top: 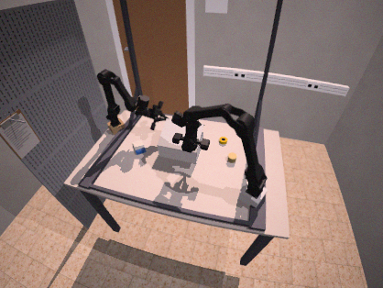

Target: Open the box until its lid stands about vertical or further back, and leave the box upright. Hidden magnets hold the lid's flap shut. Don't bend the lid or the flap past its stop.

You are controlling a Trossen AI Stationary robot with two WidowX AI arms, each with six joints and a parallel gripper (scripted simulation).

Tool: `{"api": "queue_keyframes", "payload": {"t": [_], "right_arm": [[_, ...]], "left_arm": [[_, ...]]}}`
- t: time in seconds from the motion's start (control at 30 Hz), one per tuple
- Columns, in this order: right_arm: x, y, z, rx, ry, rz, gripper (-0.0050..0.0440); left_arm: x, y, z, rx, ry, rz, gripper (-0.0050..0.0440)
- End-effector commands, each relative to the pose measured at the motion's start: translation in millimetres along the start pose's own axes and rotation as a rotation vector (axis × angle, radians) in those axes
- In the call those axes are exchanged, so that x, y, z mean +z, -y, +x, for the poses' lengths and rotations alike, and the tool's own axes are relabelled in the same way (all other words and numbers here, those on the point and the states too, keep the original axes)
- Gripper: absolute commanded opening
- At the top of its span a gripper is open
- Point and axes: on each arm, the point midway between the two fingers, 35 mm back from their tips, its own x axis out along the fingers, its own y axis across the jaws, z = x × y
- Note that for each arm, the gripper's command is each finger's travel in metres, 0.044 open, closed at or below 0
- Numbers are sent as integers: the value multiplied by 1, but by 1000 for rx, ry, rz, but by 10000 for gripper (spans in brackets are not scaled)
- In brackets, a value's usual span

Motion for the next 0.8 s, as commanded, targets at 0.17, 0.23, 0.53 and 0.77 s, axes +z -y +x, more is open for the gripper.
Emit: {"api": "queue_keyframes", "payload": {"t": [0.17, 0.23, 0.53, 0.77], "right_arm": [[18, -15, -5, 38, 28, -18, 4], [18, -15, -6, 39, 27, -18, 4], [25, -15, -11, 37, 29, -18, 4], [28, -15, -14, 37, 28, -19, 4]], "left_arm": [[2, -4, 6, 23, 12, -1, -50], [2, -4, 6, 23, 12, -1, -50], [2, -4, 6, 23, 12, -1, -50], [2, -4, 6, 23, 12, -1, -50]]}}
